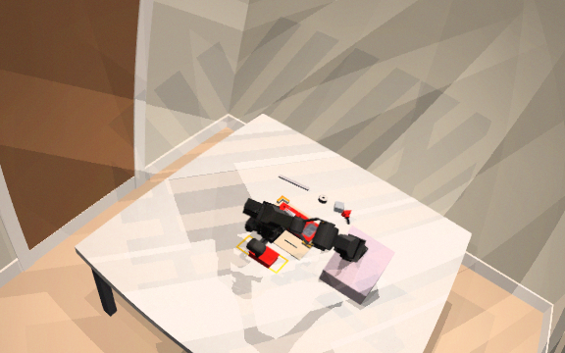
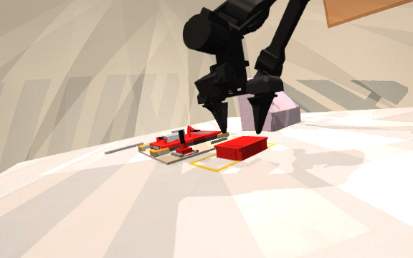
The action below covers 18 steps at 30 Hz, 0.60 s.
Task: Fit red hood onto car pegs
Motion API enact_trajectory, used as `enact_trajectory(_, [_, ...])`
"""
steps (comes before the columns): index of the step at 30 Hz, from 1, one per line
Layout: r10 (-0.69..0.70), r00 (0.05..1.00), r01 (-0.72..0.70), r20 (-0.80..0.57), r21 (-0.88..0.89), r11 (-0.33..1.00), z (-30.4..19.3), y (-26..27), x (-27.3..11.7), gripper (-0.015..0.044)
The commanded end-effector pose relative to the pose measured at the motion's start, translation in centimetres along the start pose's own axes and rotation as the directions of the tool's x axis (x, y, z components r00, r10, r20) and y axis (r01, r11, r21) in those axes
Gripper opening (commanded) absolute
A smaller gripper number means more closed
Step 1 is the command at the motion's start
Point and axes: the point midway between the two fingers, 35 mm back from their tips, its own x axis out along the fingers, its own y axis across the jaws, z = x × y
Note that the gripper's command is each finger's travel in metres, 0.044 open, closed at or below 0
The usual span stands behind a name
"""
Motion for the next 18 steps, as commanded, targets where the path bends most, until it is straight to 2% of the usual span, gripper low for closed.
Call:
enact_trajectory(1, [-0.005,1.0,0.005,-0.011,0.011,1.0,-0.31,-0.23,0.54,0.044])
enact_trajectory(18, [-0.003,1.0,0.003,-0.011,0.012,1.0,-0.42,-0.26,1.43,0.044])
